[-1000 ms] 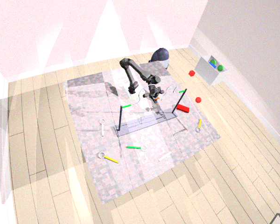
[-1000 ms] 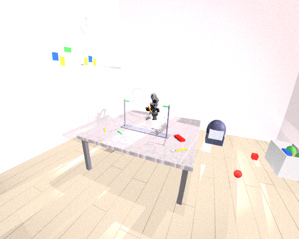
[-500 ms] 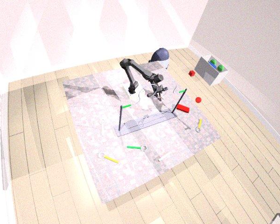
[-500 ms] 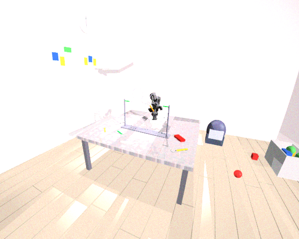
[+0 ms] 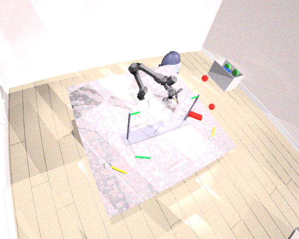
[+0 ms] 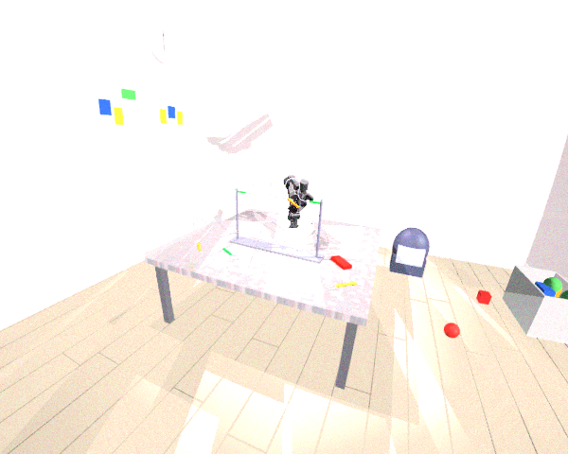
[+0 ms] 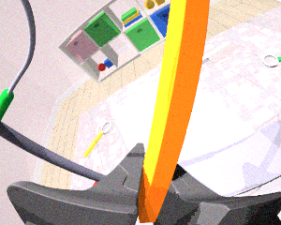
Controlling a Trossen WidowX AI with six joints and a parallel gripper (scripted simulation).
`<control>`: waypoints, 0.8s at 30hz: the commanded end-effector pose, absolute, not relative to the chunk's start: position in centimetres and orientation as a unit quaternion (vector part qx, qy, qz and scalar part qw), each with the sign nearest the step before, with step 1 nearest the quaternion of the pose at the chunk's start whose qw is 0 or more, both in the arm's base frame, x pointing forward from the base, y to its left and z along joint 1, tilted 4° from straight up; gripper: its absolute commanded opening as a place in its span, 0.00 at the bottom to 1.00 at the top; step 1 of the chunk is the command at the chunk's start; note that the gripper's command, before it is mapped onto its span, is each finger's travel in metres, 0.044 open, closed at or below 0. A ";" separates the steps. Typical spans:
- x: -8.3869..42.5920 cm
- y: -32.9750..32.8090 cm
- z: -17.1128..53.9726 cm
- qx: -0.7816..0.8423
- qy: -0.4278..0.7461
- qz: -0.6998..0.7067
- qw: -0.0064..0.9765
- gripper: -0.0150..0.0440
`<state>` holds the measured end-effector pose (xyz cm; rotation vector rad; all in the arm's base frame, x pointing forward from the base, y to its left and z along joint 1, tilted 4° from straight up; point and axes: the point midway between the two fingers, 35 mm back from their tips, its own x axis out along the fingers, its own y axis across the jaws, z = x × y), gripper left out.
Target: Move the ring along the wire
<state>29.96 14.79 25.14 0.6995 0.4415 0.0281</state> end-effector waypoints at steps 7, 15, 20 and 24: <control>30.0 17.7 28.2 0.459 0.208 0.056 0.862 0.00; 29.9 19.1 31.0 0.540 0.198 0.084 0.813 0.00; 29.8 19.6 32.8 0.588 0.191 0.101 0.780 0.00; 29.7 19.9 34.2 0.623 0.186 0.114 0.751 0.00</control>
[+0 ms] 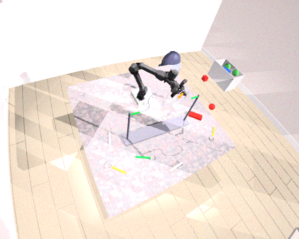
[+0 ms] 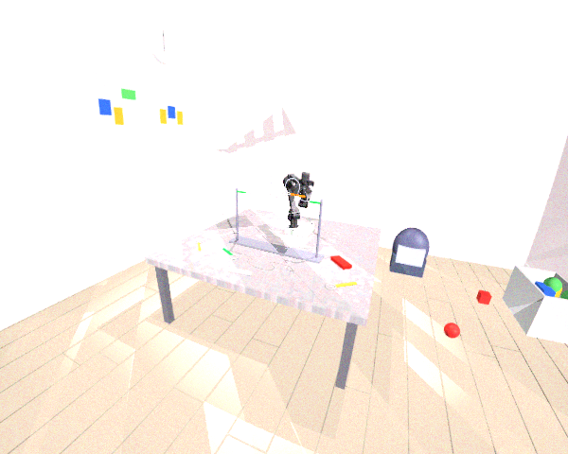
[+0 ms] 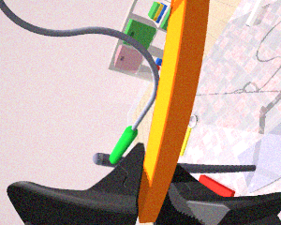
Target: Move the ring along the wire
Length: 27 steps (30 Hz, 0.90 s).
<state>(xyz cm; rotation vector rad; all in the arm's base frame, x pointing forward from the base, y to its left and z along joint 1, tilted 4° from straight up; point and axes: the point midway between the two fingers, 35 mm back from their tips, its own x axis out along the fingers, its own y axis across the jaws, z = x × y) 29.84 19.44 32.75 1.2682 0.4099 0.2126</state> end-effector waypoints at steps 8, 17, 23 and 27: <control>29.6 20.0 37.0 0.682 0.174 0.137 0.697 0.00; 29.4 19.7 39.4 0.726 0.164 0.154 0.650 0.00; 29.3 19.5 40.2 0.732 0.163 0.156 0.643 0.00; 29.3 19.4 40.4 0.728 0.164 0.154 0.648 0.00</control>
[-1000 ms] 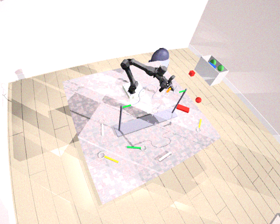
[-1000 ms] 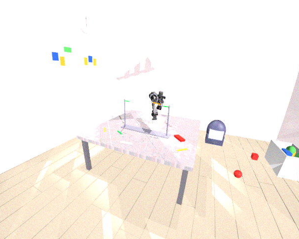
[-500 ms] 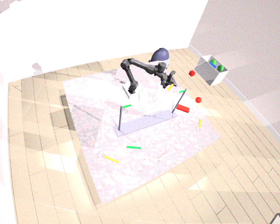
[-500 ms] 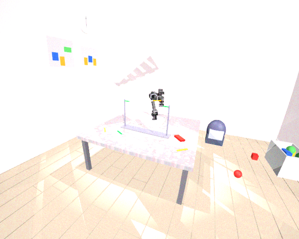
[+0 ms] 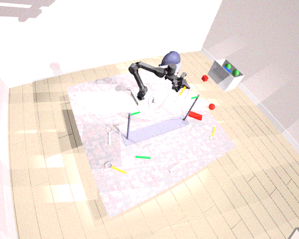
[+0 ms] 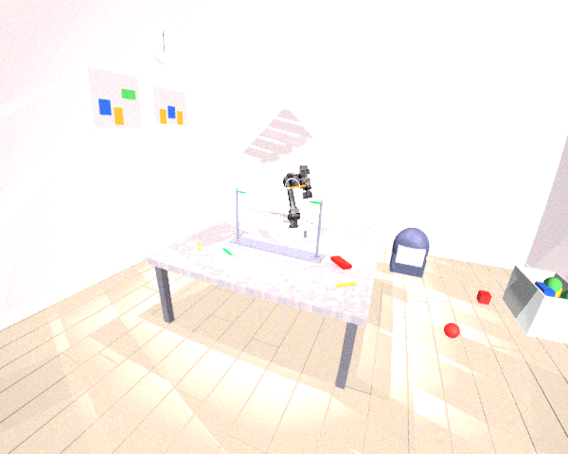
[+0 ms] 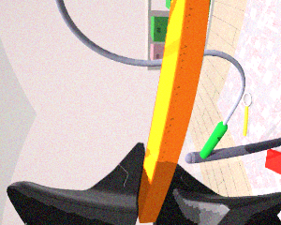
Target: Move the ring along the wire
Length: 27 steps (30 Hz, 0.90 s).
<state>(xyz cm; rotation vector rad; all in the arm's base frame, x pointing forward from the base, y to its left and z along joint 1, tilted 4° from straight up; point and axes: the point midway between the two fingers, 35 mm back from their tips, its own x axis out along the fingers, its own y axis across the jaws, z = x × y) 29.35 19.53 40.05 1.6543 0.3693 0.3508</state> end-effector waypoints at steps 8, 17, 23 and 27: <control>29.3 19.4 40.1 0.698 0.171 0.142 0.681 0.00; 29.4 19.3 39.2 0.641 0.182 0.121 0.735 0.00; 29.4 19.2 38.3 0.596 0.189 0.104 0.774 0.00; 29.5 19.1 37.8 0.563 0.194 0.092 0.798 0.00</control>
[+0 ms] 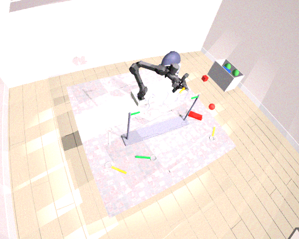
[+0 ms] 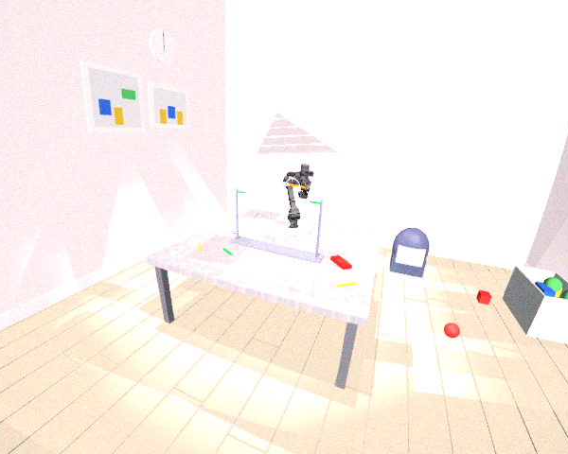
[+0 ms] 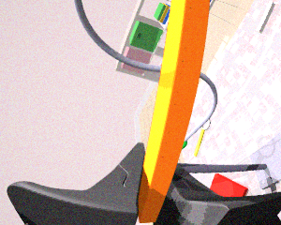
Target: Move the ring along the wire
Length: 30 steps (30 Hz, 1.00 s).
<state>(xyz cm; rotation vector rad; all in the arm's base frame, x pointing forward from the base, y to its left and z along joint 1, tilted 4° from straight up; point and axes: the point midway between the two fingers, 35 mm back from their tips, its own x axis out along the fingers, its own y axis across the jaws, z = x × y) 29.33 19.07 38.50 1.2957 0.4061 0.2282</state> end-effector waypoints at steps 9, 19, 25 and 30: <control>29.5 18.6 36.5 0.484 0.204 0.064 0.848 0.00; 29.5 17.7 35.3 0.391 0.212 0.033 0.895 0.00; 29.5 17.1 34.6 0.333 0.216 0.014 0.918 0.00; 29.5 16.5 34.2 0.284 0.218 -0.003 0.934 0.00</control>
